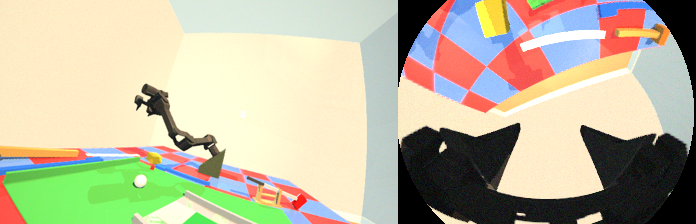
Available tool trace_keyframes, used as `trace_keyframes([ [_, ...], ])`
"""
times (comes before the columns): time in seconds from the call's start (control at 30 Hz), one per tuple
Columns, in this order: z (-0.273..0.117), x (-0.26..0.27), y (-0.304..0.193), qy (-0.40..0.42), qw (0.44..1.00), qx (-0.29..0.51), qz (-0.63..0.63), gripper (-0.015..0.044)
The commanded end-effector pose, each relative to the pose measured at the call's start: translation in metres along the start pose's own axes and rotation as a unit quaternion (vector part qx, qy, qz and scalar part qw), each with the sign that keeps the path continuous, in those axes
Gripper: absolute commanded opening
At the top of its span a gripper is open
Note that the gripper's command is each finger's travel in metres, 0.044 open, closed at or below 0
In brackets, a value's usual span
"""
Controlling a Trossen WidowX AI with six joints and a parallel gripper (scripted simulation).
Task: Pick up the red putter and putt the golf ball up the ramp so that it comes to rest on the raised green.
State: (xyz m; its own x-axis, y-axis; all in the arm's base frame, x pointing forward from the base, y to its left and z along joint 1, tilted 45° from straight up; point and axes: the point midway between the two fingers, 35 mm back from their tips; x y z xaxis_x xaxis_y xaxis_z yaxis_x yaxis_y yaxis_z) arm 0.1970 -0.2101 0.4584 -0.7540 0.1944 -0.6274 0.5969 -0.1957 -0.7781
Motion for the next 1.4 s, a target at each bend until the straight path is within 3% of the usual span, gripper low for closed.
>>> trace_keyframes([
  [0.0, 0.0, 0.0, -0.002, -0.001, 1.0, 0.003, 0.003, 0.0426],
  [0.4, 0.015, 0.084, -0.164, 0.034, 0.956, 0.2, 0.214, 0.044],
  [0.63, -0.015, 0.163, -0.257, 0.065, 0.88, 0.34, 0.326, 0.044],
  [0.73, -0.027, 0.187, -0.27, 0.063, 0.849, 0.376, 0.365, 0.044],
  [1.07, -0.137, 0.304, -0.338, 0.085, 0.671, 0.571, 0.465, 0.044],
  [1.37, -0.267, 0.387, -0.335, 0.089, 0.471, 0.716, 0.507, 0.044],
])
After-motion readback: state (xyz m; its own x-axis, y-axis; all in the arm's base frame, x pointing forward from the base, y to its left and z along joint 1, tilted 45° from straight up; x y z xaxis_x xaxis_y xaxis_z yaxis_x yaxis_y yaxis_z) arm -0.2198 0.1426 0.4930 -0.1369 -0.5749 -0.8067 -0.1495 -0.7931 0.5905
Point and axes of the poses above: the point midway between the two fingers, 35 mm back from their tips, its own z axis out along the fingers, its own x axis across the jaws, y = z × x, and after that the axes turned 11 degrees about z, right-handed
